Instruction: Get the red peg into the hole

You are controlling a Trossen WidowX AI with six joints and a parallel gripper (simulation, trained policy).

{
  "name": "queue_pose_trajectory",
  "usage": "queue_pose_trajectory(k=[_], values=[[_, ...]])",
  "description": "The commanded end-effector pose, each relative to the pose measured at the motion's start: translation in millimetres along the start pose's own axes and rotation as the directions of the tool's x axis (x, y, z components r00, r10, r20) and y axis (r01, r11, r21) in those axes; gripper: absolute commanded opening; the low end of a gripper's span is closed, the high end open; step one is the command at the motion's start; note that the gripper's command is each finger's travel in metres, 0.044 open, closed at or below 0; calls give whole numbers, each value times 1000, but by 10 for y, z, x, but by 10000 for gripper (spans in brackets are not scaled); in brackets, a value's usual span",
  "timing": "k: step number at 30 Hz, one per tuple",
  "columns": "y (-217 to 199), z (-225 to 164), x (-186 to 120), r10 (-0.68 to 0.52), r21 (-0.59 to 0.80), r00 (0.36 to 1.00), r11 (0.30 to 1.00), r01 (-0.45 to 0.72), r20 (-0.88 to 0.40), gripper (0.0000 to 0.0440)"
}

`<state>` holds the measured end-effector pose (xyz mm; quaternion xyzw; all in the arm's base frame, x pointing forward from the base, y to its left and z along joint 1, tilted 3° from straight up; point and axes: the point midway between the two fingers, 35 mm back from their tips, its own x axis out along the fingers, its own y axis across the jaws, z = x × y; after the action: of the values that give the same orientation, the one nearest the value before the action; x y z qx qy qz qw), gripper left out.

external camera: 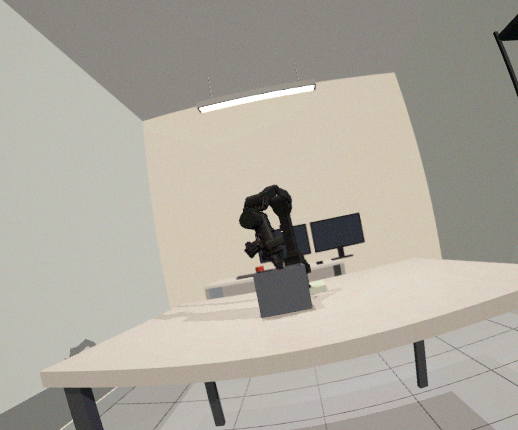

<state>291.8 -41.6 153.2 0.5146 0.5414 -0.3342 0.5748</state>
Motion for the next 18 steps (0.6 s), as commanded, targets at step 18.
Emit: queue_pose_trajectory(k=[18], values=[[94, 43, 531, -25, -106, 998, 994, 18, -63, 6]])
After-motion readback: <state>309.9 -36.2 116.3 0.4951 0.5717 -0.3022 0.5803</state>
